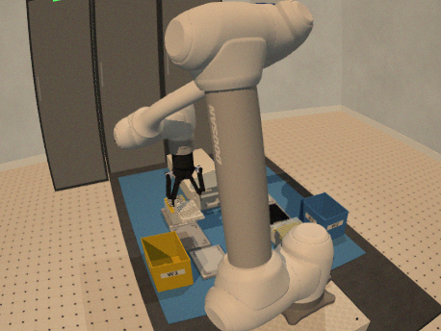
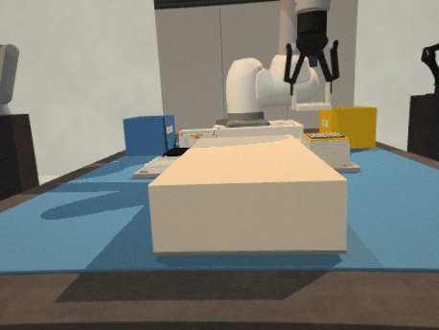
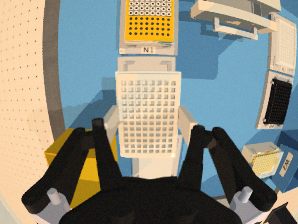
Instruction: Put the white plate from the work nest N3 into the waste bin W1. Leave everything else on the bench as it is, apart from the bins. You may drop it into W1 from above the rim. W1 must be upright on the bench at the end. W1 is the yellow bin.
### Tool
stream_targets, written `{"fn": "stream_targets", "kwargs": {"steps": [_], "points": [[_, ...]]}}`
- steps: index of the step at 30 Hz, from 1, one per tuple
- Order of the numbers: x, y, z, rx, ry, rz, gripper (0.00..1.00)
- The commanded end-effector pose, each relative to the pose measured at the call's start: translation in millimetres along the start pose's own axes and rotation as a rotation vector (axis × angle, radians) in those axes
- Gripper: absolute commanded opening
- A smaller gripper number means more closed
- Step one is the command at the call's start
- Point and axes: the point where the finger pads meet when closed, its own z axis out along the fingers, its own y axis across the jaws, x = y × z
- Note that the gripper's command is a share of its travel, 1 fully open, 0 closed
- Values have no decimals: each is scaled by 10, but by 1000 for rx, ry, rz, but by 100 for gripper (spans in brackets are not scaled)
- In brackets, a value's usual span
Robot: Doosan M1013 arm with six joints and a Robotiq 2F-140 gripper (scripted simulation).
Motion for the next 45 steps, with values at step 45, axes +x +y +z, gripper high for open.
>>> {"fn": "stream_targets", "kwargs": {"steps": [45], "points": [[-540, -480, -49, 1, 8, 22, 10]]}}
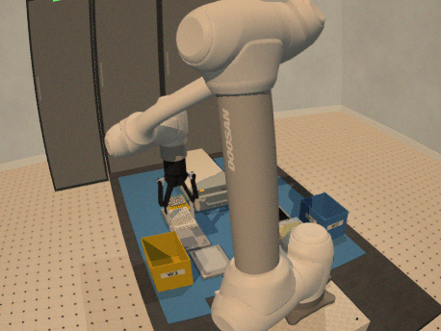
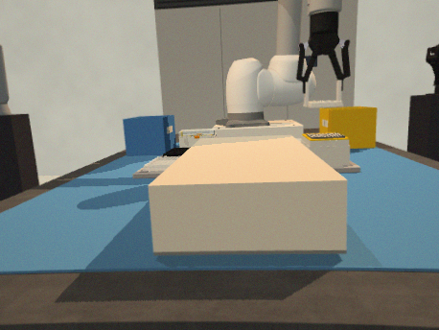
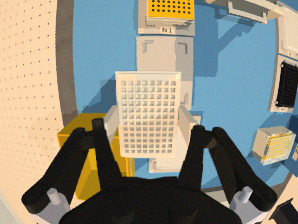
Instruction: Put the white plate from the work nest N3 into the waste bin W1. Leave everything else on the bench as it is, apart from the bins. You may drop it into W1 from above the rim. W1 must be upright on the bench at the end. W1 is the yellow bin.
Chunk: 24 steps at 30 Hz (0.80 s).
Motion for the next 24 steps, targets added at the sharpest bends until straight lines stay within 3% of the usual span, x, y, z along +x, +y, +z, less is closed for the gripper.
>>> {"fn": "stream_targets", "kwargs": {"steps": [1, 24], "points": [[-119, -80, -5, 0, 3, 3, 10], [-519, -392, -4, 0, 3, 3, 10]]}}
